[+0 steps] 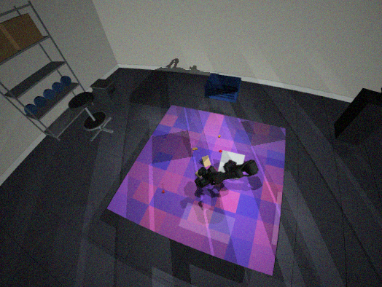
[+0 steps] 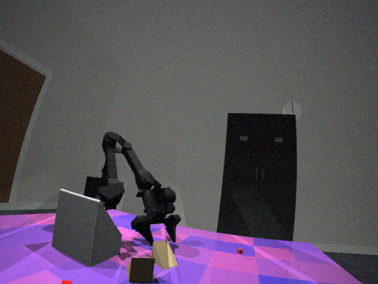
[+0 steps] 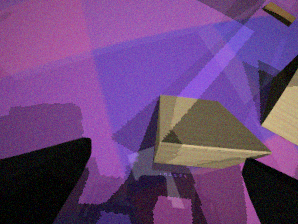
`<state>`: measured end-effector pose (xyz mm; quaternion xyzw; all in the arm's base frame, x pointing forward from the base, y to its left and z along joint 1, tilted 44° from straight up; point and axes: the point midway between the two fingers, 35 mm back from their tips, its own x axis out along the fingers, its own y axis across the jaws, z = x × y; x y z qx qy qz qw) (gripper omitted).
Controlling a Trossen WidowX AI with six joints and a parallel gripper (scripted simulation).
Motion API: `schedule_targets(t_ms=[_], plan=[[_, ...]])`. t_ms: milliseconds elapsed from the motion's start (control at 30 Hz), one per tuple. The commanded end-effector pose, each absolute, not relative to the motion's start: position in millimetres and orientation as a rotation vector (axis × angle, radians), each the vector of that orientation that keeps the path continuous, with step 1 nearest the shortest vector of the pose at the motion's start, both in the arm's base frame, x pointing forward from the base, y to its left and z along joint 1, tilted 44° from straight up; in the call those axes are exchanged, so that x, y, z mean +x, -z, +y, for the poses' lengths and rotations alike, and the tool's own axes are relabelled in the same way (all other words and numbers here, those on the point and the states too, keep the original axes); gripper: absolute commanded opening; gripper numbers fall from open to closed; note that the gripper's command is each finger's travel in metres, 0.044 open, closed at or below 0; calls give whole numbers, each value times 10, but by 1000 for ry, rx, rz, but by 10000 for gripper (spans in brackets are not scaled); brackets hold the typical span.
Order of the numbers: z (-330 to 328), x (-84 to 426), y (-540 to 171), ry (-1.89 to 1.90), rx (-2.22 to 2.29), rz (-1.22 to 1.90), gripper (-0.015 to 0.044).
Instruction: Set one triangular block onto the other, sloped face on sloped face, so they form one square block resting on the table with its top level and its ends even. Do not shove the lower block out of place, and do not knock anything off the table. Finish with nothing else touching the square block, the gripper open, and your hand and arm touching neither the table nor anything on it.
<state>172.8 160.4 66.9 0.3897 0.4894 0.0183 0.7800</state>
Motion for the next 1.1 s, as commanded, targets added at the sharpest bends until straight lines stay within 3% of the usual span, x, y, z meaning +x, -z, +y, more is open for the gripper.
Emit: schedule_targets(t_ms=[0,967,1067], plan=[[1618,1742,-560,-35,830,1070,440],[1670,1870,-151,-34,829,1071,440],[1670,1870,-151,-34,829,1071,420]])
